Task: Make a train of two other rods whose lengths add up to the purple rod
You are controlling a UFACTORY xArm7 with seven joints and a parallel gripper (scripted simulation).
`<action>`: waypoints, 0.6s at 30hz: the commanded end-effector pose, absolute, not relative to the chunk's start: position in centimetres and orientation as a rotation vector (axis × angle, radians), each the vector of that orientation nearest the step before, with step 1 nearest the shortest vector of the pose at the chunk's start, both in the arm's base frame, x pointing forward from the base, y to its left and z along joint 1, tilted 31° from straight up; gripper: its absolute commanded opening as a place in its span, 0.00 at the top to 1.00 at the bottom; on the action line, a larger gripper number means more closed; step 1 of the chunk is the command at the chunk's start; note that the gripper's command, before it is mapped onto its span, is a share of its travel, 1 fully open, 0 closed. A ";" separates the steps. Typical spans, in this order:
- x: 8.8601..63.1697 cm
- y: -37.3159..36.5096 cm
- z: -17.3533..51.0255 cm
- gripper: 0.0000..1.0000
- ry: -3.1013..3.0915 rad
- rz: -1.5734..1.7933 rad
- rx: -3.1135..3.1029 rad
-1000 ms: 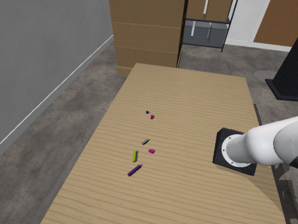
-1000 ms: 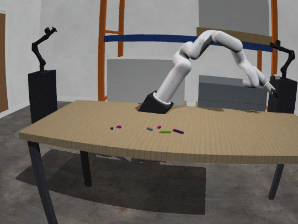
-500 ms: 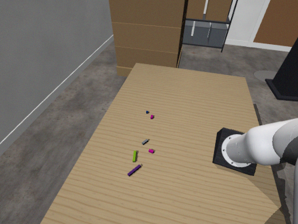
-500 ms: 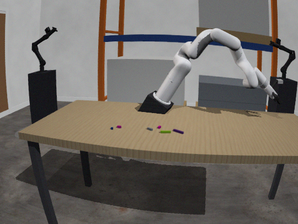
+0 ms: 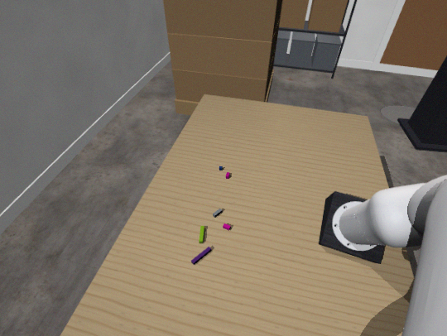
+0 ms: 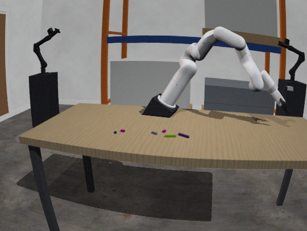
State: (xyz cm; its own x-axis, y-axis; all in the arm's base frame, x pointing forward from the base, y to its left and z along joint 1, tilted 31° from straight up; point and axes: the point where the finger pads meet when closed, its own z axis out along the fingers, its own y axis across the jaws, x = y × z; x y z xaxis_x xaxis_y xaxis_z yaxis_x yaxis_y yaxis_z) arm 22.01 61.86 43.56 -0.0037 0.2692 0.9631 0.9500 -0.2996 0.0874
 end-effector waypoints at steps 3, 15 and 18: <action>27.2 59.0 42.4 0.00 -1.238 -1.359 -1.743; 33.8 54.2 40.2 0.00 -1.172 -1.361 -1.914; 35.4 52.8 39.6 0.00 -1.153 -1.358 -1.958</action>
